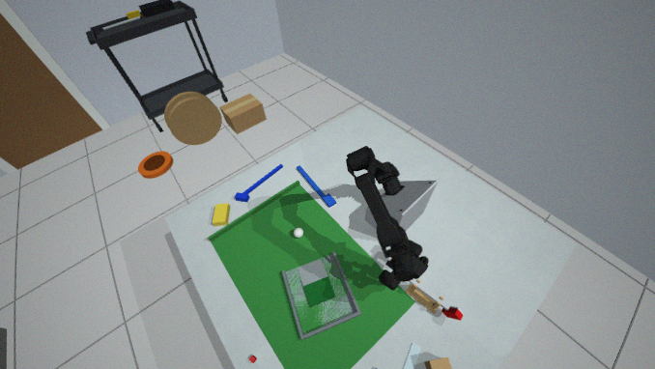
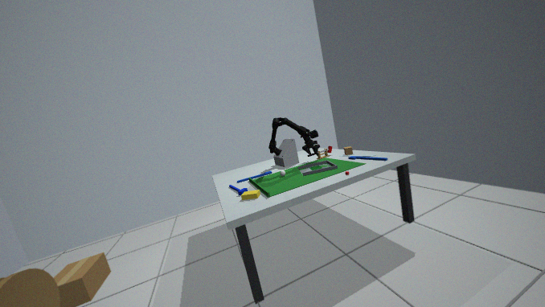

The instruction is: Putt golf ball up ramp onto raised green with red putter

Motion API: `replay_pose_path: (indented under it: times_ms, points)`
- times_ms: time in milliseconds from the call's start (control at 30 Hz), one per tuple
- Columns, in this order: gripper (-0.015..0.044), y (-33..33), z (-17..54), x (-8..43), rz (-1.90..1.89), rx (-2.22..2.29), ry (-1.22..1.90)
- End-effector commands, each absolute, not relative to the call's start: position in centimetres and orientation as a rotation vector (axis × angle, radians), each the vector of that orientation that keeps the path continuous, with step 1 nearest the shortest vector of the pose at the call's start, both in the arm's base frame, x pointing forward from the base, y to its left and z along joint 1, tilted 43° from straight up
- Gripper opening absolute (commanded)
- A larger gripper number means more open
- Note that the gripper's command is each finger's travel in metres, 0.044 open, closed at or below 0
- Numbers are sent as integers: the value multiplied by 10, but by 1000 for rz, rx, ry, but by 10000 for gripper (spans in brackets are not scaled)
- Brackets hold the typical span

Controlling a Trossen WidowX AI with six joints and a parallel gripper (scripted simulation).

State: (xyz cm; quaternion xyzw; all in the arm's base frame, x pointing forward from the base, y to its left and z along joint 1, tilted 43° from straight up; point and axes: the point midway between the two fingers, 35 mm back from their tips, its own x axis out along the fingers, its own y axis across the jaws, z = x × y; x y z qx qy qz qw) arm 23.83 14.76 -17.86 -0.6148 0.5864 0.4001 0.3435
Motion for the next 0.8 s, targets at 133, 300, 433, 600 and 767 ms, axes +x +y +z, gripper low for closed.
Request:
replay_pose_path:
  times_ms: [133, 300, 433, 600, 767]
  points:
    - [440, 139, -188, 239, 1039, -1604, 1524]
    - [440, 134, -193, 239, 1039, -1604, 1524]
    - [387, 135, -192, 239, 1038, -1597, 1527]
    - [256, 135, -192, 239, 1038, -1597, 1527]
    - [125, 135, -192, 239, 1038, -1597, 1527]
